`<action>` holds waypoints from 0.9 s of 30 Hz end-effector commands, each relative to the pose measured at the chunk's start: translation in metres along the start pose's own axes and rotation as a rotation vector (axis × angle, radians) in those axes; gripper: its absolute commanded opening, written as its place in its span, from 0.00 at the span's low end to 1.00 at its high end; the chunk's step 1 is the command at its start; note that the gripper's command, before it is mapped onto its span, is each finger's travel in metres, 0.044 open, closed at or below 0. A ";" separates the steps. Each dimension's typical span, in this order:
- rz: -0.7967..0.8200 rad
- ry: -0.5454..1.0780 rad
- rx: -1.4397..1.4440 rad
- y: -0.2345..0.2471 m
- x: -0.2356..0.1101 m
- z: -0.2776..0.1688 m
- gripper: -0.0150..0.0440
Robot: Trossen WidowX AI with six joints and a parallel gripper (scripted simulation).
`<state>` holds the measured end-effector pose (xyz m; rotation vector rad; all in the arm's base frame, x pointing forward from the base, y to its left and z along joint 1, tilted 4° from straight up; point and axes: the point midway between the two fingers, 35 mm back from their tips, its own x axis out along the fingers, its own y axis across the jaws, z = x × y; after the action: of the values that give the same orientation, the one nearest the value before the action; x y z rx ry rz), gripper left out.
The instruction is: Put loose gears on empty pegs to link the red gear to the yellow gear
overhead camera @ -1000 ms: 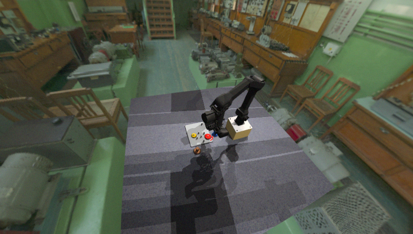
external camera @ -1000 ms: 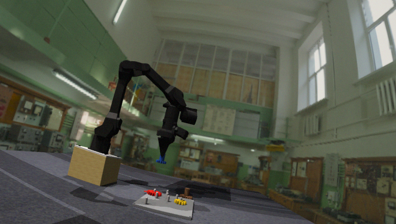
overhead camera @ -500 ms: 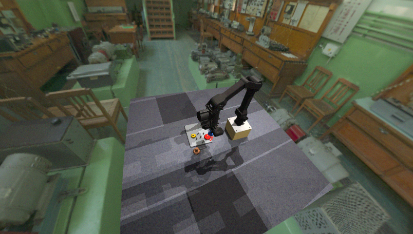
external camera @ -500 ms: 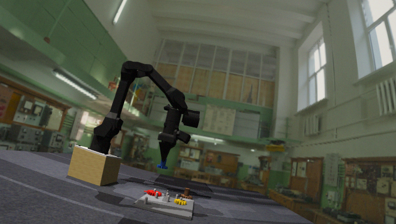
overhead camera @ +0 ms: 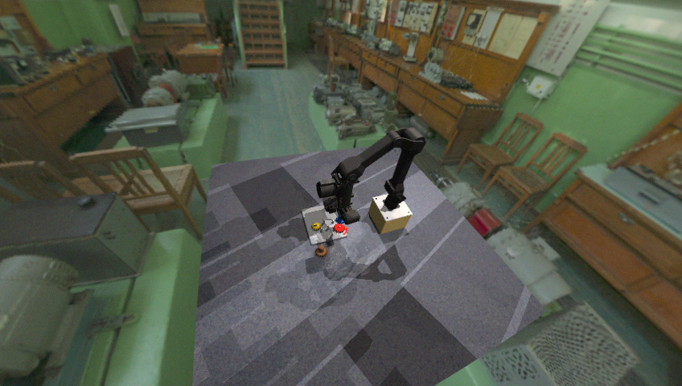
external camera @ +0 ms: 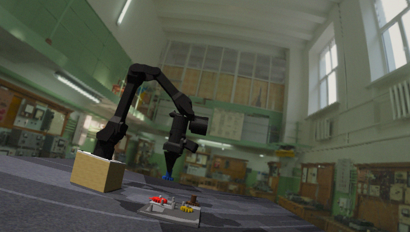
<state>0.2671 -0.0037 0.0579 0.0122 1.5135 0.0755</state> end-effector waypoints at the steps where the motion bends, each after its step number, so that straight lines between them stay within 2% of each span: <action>1: -0.004 0.000 -0.006 -0.008 0.004 0.001 0.25; 27: 0.000 -0.011 -0.016 -0.057 0.031 0.001 0.25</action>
<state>0.2715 -0.0564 0.0262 0.0037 1.5067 0.0786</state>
